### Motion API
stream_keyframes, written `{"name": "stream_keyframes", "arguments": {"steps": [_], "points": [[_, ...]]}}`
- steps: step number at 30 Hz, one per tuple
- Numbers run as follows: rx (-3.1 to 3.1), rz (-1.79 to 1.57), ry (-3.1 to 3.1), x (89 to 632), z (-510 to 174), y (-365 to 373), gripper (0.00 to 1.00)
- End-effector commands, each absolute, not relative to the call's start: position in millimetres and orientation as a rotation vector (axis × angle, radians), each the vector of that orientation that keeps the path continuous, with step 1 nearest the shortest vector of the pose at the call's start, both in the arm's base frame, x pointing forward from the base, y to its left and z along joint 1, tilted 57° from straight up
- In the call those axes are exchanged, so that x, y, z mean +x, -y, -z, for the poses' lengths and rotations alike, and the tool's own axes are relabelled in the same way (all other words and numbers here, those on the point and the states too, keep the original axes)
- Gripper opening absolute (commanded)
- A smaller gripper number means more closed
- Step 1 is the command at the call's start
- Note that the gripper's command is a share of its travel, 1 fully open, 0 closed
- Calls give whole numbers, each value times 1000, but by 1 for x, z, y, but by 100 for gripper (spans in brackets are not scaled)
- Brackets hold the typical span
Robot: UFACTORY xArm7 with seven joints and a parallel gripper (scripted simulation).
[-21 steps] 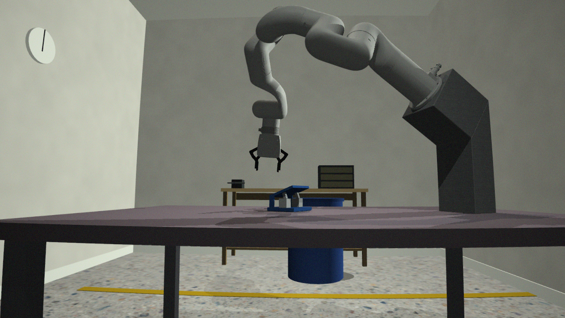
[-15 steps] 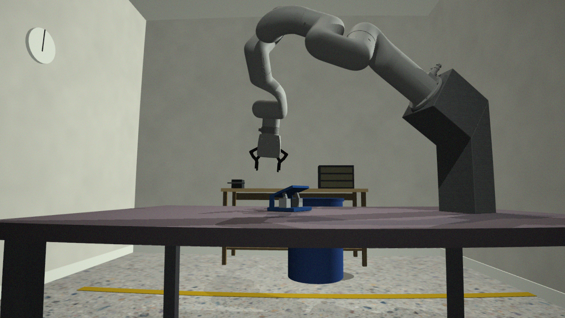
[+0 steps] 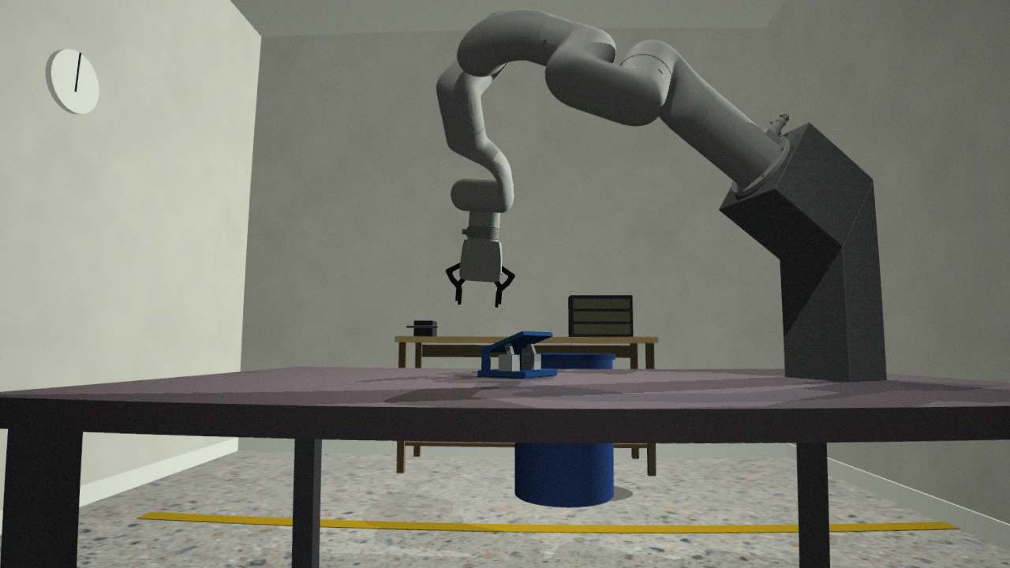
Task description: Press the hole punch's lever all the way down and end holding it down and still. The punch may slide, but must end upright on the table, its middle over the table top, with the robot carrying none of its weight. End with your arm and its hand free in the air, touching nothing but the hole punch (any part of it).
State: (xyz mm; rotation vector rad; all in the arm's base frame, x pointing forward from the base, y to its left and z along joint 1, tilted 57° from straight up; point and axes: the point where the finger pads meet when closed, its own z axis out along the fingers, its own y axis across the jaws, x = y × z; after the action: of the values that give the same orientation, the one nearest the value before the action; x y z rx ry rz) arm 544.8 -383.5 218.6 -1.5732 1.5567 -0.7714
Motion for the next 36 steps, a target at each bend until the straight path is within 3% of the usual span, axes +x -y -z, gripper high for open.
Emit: {"name": "stream_keyframes", "arguments": {"steps": [1, 36], "points": [[-1618, 796, -1507, 543, -225, 364, 100], [-2102, 993, -899, 476, -220, 149, 100]]}}
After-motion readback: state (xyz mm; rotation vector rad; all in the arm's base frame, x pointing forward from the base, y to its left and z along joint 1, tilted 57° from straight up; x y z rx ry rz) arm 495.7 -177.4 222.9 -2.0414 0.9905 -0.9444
